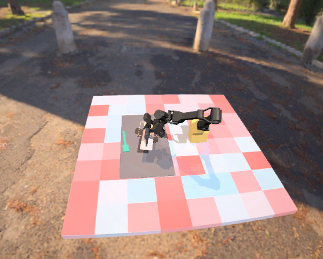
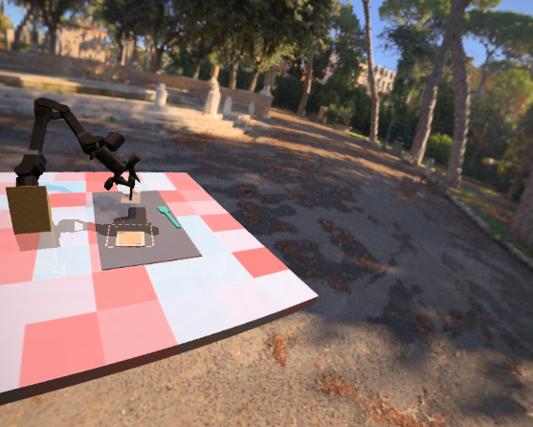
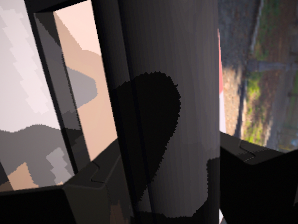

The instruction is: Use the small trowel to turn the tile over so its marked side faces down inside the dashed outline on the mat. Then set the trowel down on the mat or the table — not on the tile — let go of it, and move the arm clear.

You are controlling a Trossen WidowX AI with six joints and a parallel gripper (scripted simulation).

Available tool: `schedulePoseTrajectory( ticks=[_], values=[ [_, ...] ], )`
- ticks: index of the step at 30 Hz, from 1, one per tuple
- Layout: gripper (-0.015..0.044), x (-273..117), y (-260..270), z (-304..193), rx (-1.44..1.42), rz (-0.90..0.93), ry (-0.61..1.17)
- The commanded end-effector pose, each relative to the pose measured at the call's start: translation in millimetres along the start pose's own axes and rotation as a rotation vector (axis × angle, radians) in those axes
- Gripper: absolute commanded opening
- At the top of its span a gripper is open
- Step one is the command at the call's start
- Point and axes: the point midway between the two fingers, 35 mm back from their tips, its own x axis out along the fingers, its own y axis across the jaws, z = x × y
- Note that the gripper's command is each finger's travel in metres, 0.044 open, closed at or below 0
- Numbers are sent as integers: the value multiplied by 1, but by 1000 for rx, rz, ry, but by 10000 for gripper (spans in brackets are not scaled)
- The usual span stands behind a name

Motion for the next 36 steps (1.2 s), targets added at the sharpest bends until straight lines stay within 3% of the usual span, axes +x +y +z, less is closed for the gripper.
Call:
schedulePoseTrajectory(
  ticks=[1, 10, 36],
  values=[
    [0, -1, -5, 1, 2, -16, 3],
    [0, 1, -8, -4, -1, -14, 8],
    [0, 26, -42, -108, -32, 32, 72]
  ],
)
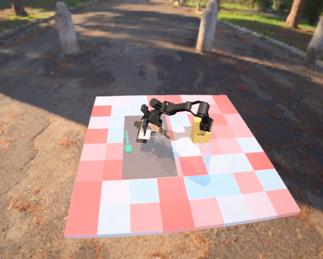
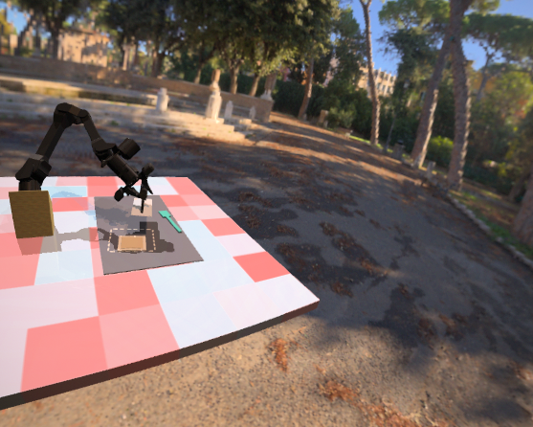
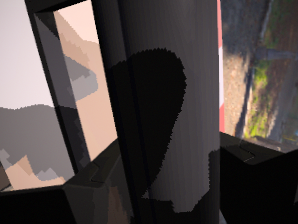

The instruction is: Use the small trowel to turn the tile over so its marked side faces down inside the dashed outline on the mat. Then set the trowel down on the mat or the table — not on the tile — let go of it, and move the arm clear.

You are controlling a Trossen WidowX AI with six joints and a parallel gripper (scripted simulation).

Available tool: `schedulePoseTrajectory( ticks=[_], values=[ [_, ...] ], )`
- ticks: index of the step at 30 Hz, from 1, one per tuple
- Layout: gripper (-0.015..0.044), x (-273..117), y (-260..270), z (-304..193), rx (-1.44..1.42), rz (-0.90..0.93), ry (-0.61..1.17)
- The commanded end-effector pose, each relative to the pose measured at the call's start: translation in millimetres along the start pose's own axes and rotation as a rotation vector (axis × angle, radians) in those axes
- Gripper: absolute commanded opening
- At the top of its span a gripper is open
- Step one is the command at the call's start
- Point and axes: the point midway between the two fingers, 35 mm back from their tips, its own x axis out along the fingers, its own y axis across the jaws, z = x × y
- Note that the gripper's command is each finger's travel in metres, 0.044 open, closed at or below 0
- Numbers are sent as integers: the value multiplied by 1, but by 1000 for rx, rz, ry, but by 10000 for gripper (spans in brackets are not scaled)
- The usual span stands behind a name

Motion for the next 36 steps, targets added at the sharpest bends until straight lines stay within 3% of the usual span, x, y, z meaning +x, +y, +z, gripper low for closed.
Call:
schedulePoseTrajectory(
  ticks=[1, 36],
  values=[
    [0, 3, -8, -17, -6, -5, 3],
    [0, 18, 2, -178, -8, 8, 1]
  ],
)
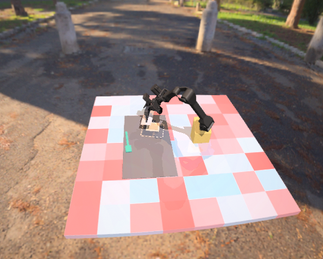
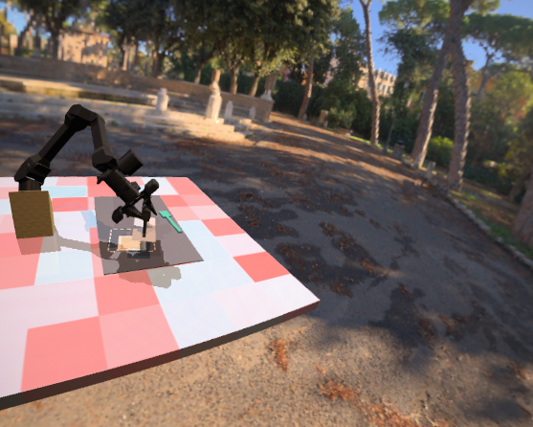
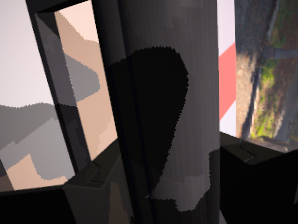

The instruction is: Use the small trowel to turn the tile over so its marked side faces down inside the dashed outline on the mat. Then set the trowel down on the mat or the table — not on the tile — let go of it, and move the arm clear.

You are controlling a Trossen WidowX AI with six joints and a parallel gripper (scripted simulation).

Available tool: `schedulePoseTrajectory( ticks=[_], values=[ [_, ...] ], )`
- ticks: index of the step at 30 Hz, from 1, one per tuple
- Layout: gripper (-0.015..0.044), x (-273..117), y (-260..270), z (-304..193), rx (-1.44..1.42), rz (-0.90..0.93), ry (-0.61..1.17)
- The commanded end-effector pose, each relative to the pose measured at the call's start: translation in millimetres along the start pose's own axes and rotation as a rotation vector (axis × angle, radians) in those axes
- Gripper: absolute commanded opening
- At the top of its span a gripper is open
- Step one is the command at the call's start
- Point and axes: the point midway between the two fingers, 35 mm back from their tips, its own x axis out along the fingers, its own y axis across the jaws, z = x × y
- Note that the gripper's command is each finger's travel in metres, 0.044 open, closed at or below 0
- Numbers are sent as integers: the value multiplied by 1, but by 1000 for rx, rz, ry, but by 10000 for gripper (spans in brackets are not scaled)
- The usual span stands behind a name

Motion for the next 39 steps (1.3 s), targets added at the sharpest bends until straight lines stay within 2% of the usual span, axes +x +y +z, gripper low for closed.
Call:
schedulePoseTrajectory(
  ticks=[1, 29, 39],
  values=[
    [0, -1, 0, -18, -5, -14, -7],
    [0, -1, 61, -134, 7, -77, -51],
    [0, 5, 72, -139, 7, -82, -54]
  ],
)
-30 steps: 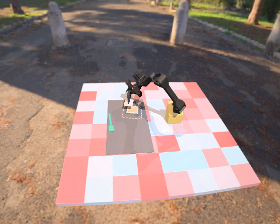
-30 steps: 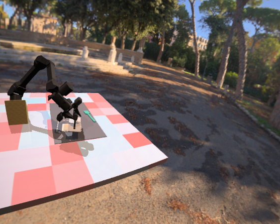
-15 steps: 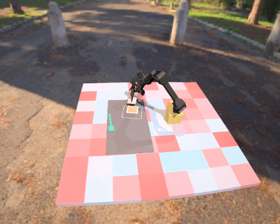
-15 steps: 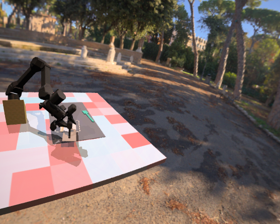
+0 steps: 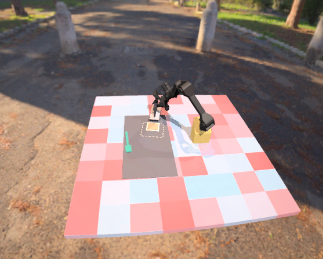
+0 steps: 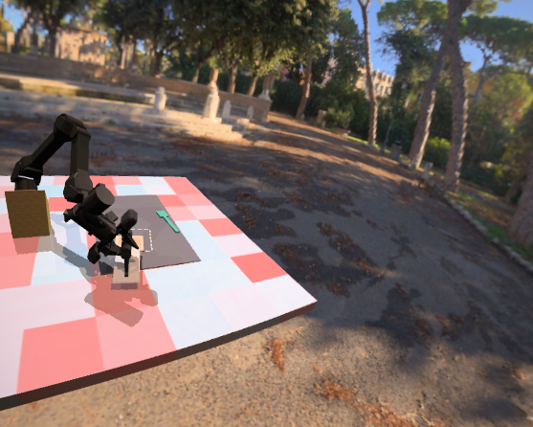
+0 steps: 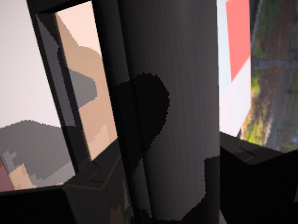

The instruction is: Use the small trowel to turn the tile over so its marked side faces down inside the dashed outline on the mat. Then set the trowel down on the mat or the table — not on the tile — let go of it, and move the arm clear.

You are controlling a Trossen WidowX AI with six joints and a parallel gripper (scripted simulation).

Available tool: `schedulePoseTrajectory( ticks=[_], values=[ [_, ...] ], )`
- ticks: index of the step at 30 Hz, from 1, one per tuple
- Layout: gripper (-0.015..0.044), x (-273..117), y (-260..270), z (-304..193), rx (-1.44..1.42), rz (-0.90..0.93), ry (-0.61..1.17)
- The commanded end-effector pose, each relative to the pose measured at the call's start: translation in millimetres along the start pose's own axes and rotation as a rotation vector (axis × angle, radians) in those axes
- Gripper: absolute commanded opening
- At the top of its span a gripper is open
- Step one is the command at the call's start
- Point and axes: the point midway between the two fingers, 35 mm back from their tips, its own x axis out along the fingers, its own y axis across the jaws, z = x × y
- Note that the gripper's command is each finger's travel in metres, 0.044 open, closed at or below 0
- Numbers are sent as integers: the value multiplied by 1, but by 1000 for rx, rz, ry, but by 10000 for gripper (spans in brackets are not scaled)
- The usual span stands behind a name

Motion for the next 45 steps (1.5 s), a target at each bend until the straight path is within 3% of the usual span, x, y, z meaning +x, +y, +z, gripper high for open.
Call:
schedulePoseTrajectory(
  ticks=[1, 20, 45],
  values=[
    [0, 3, 0, -1, -8, -12, -6],
    [0, 23, 22, -1, -7, -13, -7],
    [0, 18, 16, 16, -6, -11, -7]
  ],
)
